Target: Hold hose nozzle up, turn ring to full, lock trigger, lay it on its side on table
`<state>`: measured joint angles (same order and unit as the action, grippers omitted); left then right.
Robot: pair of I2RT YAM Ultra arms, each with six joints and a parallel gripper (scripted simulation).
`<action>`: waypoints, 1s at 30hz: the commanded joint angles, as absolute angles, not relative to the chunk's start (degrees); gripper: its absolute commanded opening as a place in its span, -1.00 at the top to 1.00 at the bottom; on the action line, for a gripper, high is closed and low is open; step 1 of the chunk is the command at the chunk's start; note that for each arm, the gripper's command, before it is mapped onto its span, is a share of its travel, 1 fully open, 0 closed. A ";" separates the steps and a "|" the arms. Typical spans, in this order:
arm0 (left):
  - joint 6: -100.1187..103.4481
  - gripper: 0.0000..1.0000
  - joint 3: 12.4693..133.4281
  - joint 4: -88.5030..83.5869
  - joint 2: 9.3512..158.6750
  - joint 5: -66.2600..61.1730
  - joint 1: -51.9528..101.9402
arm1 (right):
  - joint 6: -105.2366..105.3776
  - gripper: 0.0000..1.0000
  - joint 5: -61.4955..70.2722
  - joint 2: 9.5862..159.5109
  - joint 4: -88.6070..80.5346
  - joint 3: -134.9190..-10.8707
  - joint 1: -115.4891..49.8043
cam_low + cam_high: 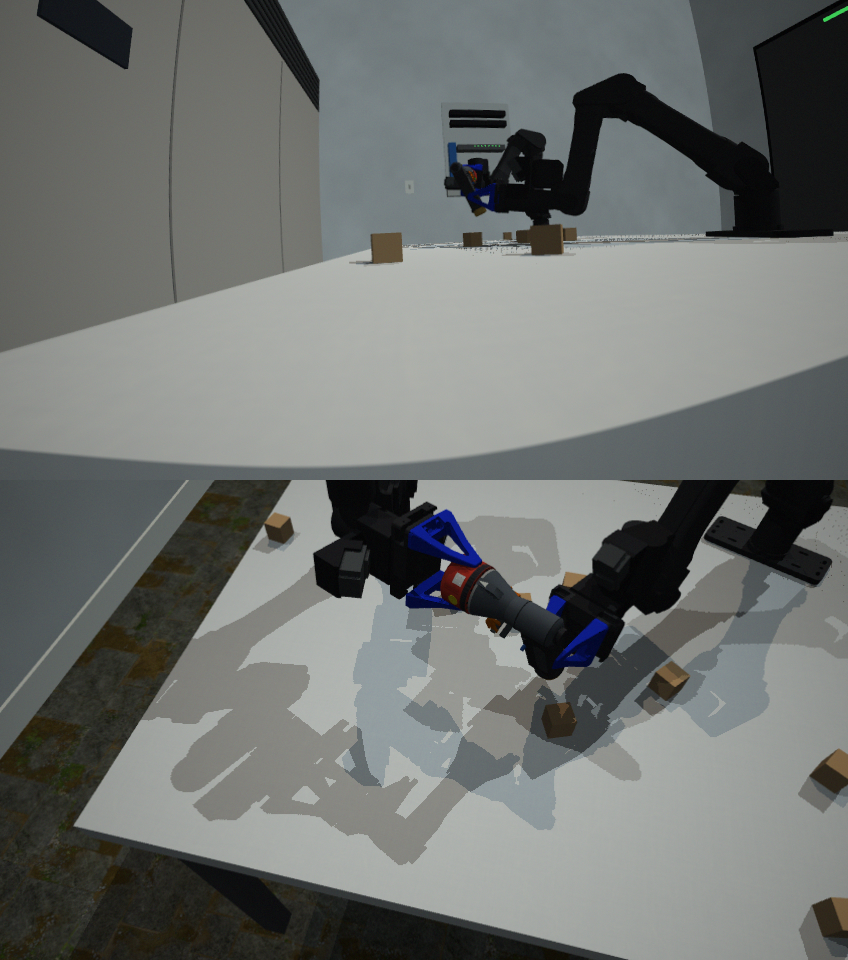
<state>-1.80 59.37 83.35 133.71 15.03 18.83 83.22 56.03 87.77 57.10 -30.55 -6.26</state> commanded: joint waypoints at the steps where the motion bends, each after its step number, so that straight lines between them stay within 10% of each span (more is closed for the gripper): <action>1: -1.28 0.28 61.56 88.48 131.71 14.68 18.37 | 71.08 1.00 55.87 86.99 58.29 -32.69 -5.18; 10: -1.25 0.28 61.57 88.48 131.72 14.90 18.37 | 59.73 1.00 55.38 86.74 58.01 -32.60 -6.43; 11: -1.25 0.28 61.57 88.48 131.72 14.90 18.37 | 56.31 -0.74 55.43 87.32 58.98 -31.68 -5.95; 30: -1.35 0.28 61.58 88.39 131.72 14.76 18.36 | 55.31 -0.74 57.62 85.52 56.63 -28.65 -3.80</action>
<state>-1.89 59.37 83.37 133.69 14.96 18.83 56.27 56.25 87.44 57.21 -30.00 -5.43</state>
